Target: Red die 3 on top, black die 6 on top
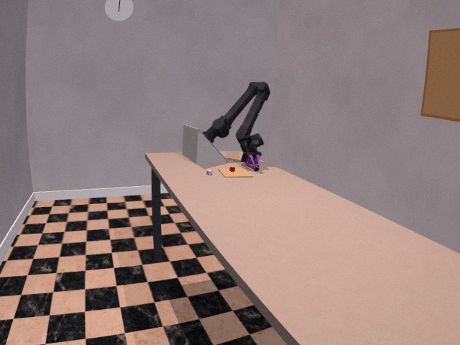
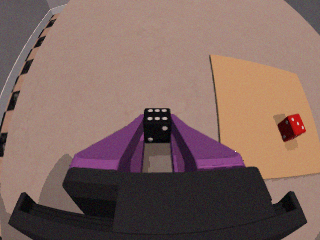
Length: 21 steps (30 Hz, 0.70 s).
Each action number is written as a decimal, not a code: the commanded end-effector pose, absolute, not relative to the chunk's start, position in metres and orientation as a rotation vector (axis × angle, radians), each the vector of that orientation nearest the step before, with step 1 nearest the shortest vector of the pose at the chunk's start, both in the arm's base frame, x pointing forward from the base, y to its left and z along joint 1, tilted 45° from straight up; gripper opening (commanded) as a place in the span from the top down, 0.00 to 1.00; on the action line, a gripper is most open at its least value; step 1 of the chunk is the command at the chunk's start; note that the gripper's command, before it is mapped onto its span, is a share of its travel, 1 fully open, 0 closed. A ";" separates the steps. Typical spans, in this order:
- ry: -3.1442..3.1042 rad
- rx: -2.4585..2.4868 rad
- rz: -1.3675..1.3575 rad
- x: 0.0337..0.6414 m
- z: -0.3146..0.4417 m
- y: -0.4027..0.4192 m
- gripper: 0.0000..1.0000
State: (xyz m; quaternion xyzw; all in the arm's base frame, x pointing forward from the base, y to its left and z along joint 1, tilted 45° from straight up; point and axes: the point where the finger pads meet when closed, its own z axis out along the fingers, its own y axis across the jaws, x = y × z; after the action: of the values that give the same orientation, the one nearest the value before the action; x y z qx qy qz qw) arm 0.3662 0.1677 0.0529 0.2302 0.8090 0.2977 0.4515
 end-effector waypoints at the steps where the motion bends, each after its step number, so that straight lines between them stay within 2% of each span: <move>1: 1.971 0.581 0.756 0.371 0.058 0.171 0.85; 21: 1.971 0.580 0.758 0.371 0.057 0.172 0.85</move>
State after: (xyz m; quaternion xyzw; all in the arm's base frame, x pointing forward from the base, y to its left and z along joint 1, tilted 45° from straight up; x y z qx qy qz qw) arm 0.3659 0.1681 0.0520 0.2302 0.8093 0.2975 0.4512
